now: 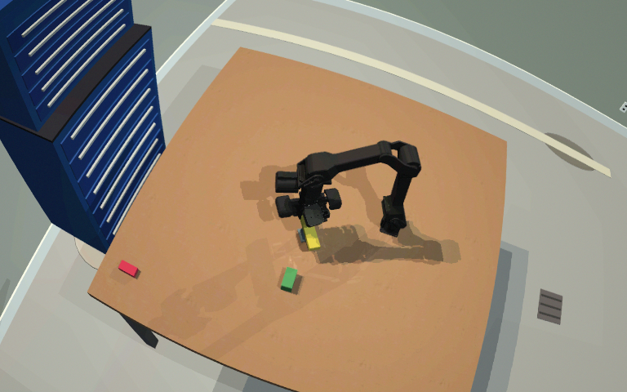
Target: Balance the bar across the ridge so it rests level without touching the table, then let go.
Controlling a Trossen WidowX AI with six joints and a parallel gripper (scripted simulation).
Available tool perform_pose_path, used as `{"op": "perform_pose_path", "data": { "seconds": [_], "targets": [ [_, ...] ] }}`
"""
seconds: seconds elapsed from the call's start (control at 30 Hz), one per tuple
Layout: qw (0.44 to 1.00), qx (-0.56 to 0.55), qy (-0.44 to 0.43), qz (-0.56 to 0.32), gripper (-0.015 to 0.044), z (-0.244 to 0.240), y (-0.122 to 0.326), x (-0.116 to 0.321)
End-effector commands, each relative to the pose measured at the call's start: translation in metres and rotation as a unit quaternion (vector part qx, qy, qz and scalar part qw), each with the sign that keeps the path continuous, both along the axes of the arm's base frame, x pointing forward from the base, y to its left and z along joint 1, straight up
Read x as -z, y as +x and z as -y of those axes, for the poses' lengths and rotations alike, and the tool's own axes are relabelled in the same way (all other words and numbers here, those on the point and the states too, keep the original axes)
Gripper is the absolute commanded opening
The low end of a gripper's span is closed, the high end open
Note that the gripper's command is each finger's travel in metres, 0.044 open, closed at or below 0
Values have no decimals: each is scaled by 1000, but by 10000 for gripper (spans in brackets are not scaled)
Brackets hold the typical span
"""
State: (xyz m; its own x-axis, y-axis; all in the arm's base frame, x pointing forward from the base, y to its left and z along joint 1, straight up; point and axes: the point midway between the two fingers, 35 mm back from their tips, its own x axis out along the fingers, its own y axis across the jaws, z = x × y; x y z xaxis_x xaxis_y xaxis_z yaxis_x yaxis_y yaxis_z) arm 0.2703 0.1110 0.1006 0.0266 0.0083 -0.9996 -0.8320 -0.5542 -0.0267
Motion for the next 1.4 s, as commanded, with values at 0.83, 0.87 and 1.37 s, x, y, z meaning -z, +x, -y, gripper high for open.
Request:
{"op": "perform_pose_path", "data": {
  "seconds": [0.83,0.87,1.37],
  "targets": [
    [1000,0,0,0,168,0,0,0],
    [1000,0,0,0,168,0,0,0],
    [1000,0,0,0,171,0,0,0]
  ]
}}
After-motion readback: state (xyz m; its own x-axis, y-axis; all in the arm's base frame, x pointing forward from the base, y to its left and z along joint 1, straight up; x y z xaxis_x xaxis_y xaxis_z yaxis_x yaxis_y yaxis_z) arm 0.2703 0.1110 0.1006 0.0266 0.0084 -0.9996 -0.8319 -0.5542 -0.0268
